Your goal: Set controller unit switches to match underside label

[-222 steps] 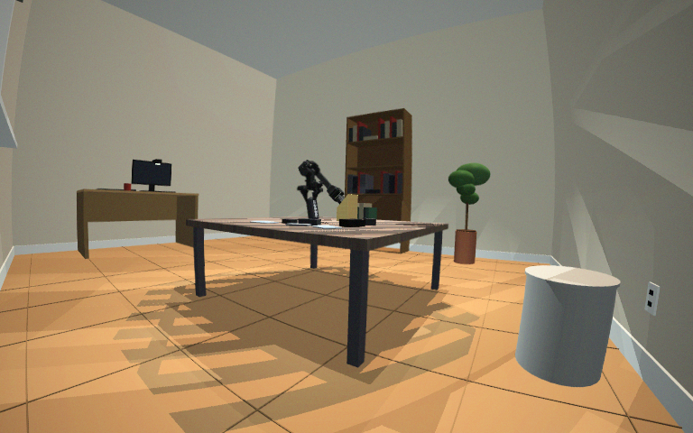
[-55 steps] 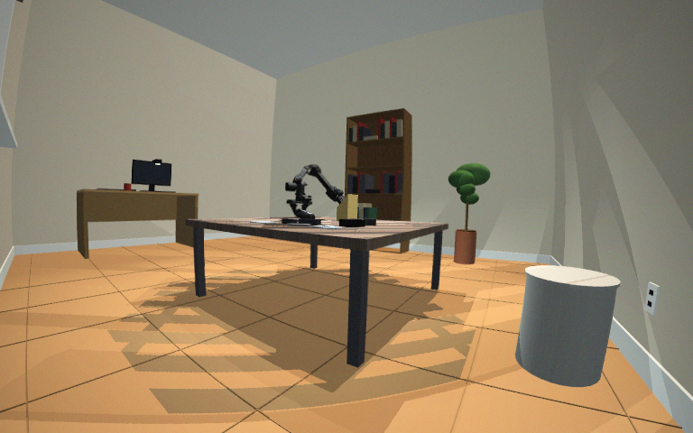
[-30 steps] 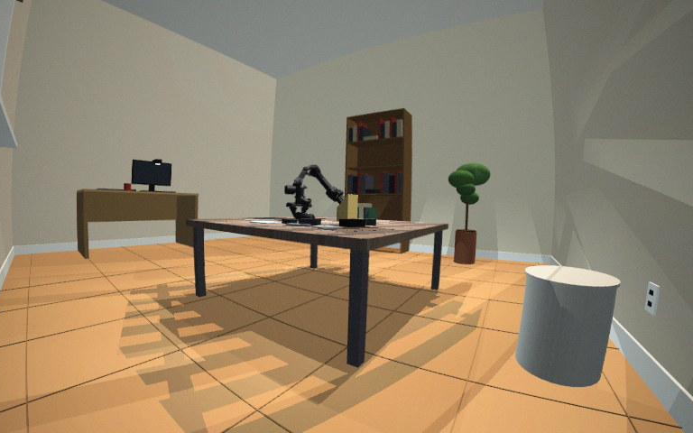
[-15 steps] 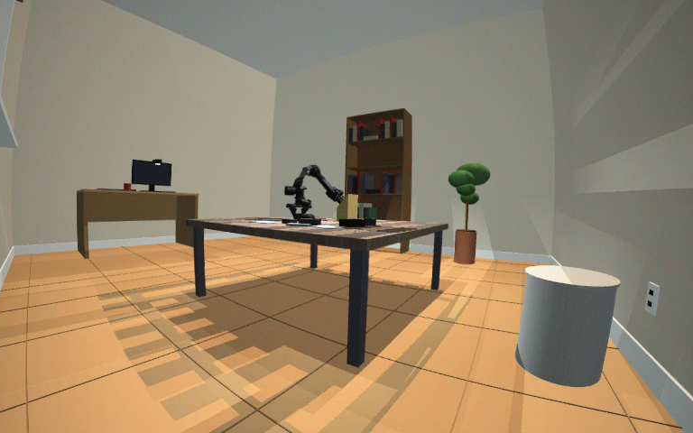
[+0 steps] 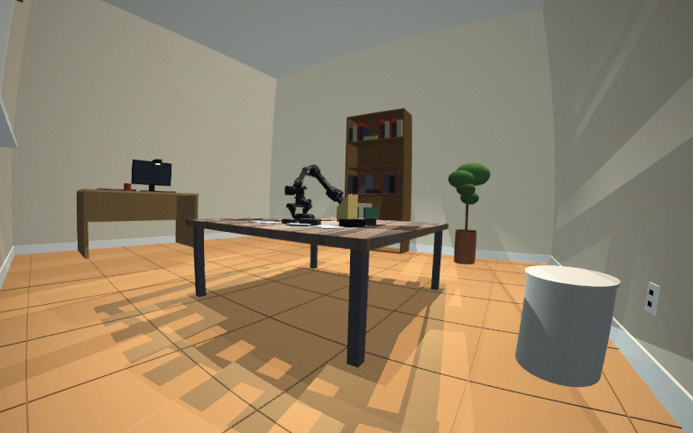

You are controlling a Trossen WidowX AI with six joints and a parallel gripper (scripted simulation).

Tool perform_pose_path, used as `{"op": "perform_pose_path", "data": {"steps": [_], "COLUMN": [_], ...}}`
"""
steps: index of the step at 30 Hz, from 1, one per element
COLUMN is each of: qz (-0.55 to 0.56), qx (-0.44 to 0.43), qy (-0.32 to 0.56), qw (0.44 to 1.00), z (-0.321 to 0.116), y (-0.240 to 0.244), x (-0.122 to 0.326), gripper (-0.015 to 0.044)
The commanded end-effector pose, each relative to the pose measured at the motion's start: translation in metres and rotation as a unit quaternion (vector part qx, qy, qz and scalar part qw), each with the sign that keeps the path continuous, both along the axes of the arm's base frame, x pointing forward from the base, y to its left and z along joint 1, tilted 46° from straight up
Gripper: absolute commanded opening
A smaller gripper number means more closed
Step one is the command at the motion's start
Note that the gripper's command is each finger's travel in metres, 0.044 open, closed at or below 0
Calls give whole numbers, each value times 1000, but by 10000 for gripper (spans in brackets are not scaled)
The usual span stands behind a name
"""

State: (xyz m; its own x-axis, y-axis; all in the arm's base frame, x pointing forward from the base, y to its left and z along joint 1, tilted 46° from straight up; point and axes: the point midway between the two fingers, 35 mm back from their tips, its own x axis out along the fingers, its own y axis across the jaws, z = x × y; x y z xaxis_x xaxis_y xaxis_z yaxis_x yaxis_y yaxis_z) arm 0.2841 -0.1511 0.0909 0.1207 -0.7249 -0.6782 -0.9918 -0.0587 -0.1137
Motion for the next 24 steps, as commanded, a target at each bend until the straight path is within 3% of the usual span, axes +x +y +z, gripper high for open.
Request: {"op": "perform_pose_path", "data": {"steps": [1, 5, 23, 24], "qz": [3, 3, 3, 3], "qx": [2, -2, -3, -3], "qy": [2, 2, 2, 2], "qw": [1000, 1000, 1000, 1000], "z": [-7, -14, -15, -15], "y": [27, 66, 67, 67], "x": [0, -4, -5, -5], "gripper": [440, 440, 440, 414]}}
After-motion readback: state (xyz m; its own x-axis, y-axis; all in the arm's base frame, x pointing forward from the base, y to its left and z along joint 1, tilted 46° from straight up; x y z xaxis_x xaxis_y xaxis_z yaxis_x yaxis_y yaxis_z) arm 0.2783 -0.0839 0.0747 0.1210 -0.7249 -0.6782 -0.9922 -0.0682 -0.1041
